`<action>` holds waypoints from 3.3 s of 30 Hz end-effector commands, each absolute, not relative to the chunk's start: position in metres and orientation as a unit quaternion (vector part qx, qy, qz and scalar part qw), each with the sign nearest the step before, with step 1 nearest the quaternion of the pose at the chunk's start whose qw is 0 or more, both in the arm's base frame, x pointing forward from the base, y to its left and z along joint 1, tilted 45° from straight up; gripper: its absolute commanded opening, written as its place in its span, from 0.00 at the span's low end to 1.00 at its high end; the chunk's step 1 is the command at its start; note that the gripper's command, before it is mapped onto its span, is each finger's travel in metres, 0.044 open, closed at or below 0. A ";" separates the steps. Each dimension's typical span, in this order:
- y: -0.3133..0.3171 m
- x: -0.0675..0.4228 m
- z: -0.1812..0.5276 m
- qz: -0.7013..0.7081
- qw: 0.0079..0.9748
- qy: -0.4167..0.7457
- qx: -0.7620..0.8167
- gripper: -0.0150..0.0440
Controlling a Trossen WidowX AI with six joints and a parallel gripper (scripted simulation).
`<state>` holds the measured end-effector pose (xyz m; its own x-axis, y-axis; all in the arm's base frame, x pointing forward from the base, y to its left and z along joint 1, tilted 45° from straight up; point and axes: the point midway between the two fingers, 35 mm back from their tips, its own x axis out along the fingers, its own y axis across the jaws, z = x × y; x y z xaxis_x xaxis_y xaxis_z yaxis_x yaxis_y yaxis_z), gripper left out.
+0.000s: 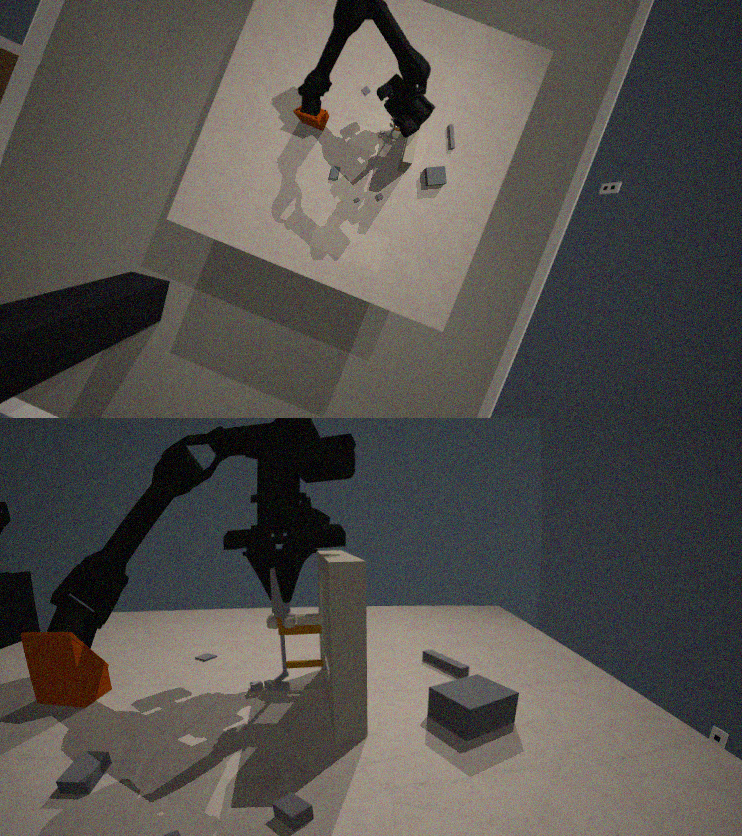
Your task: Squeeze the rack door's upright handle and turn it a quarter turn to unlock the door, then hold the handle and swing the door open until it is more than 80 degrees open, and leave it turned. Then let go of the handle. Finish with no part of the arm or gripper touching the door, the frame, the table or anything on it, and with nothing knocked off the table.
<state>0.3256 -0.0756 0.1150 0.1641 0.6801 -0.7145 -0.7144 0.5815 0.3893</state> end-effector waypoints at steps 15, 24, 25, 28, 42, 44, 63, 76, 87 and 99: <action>-0.076 0.326 0.115 0.606 0.686 0.225 -0.334 0.27; -0.076 0.326 0.115 0.631 0.635 0.142 -0.424 0.27; -0.076 0.326 0.115 0.631 0.635 0.142 -0.424 0.27; -0.076 0.326 0.115 0.631 0.635 0.142 -0.424 0.27; -0.076 0.325 0.115 0.628 0.641 0.152 -0.413 0.73; -0.076 0.325 0.115 0.621 0.659 0.181 -0.384 0.73; -0.076 0.325 0.115 0.471 0.762 0.443 -0.043 0.73; -0.076 0.325 0.115 0.307 0.736 0.569 0.200 0.73; -0.076 0.325 0.115 0.143 0.655 0.630 0.391 0.73; -0.076 0.325 0.115 -0.048 0.512 0.645 0.566 0.73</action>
<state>0.3252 -0.0760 0.1161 0.1689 0.6837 -0.7099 0.7002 0.4237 0.5746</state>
